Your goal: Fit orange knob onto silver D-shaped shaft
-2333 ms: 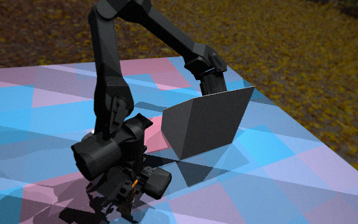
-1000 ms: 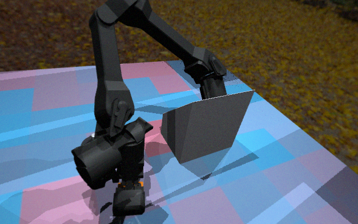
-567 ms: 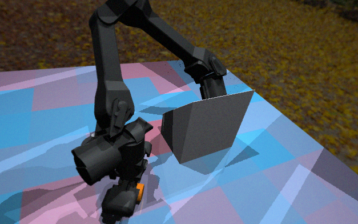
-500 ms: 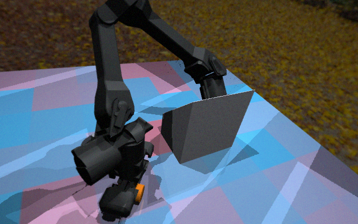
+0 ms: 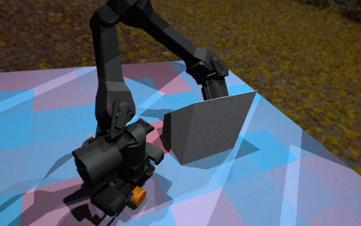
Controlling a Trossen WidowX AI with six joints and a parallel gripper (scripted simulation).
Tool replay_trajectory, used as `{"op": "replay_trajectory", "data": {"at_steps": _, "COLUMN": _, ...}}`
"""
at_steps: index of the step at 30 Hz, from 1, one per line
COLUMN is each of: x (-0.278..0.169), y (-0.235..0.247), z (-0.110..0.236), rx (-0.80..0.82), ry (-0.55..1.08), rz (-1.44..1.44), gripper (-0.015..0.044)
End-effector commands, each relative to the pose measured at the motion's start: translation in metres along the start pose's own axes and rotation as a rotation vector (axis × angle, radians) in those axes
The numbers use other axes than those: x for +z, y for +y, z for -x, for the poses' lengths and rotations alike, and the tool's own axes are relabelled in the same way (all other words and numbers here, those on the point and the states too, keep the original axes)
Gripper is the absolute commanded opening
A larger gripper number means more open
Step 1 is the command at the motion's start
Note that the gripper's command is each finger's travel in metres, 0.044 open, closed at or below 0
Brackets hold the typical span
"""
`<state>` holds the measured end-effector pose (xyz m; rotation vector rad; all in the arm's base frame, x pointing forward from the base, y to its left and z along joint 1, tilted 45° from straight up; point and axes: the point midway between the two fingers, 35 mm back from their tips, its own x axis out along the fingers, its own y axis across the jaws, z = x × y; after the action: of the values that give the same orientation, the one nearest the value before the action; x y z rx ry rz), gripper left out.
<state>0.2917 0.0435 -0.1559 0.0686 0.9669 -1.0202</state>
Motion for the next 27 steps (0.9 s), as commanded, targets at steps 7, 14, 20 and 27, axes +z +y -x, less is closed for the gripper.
{"op": "replay_trajectory", "data": {"at_steps": 7, "x": -0.0008, "y": 0.0006, "z": 0.0010, "rx": 0.002, "ry": 0.003, "rz": -0.314, "gripper": 0.0181}}
{"op": "replay_trajectory", "data": {"at_steps": 14, "x": -0.0008, "y": 0.0006, "z": 0.0010, "rx": 0.002, "ry": 0.004, "rz": -0.471, "gripper": 0.0181}}
{"op": "replay_trajectory", "data": {"at_steps": 20, "x": -0.0009, "y": 0.0006, "z": 0.0010, "rx": 0.001, "ry": 0.004, "rz": -0.558, "gripper": 0.0181}}
{"op": "replay_trajectory", "data": {"at_steps": 27, "x": -0.0009, "y": 0.0005, "z": 0.0010, "rx": 0.001, "ry": 0.004, "rz": -0.802, "gripper": 0.0181}}
